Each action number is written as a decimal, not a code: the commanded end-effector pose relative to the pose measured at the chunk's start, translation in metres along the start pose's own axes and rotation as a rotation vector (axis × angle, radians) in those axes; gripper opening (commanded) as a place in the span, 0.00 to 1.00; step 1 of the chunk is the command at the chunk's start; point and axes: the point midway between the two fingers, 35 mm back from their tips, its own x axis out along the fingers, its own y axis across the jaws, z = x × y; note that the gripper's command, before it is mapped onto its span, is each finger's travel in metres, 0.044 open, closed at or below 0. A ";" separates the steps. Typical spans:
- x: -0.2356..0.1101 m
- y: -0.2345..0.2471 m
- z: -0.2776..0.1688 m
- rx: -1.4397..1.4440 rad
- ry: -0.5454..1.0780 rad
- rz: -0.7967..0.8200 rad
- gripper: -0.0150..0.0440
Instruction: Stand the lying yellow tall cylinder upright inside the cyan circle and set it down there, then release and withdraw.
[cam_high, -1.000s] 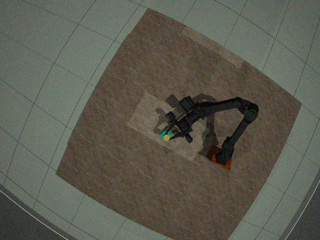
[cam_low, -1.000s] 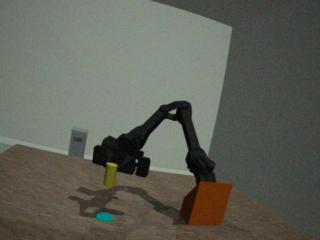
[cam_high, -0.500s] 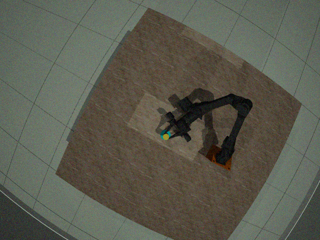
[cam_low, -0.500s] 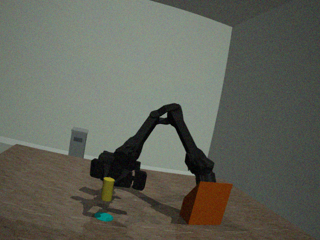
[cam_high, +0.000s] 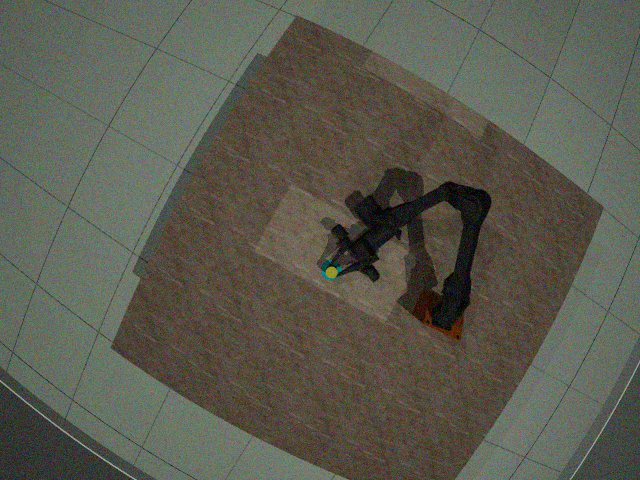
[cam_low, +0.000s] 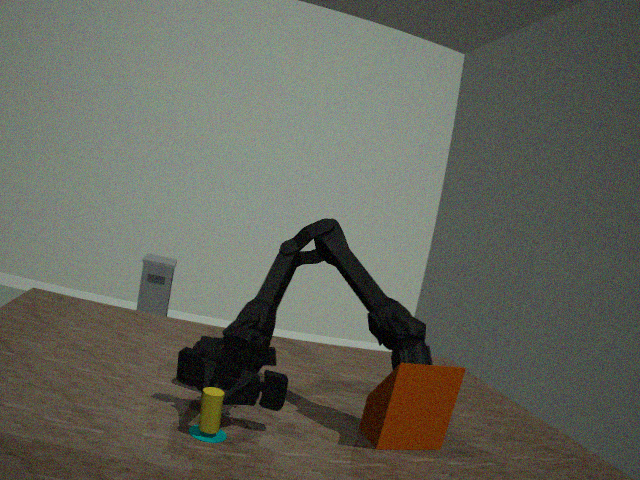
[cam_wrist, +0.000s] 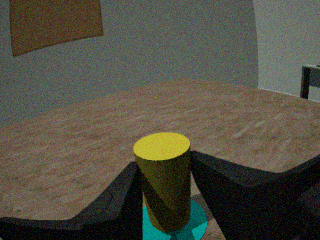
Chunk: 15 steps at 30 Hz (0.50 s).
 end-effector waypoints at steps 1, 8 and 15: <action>0.000 -0.001 -0.008 0.001 -0.002 0.000 0.43; 0.000 -0.001 -0.008 0.001 -0.002 0.000 0.43; 0.000 -0.001 -0.008 0.001 -0.002 0.000 0.65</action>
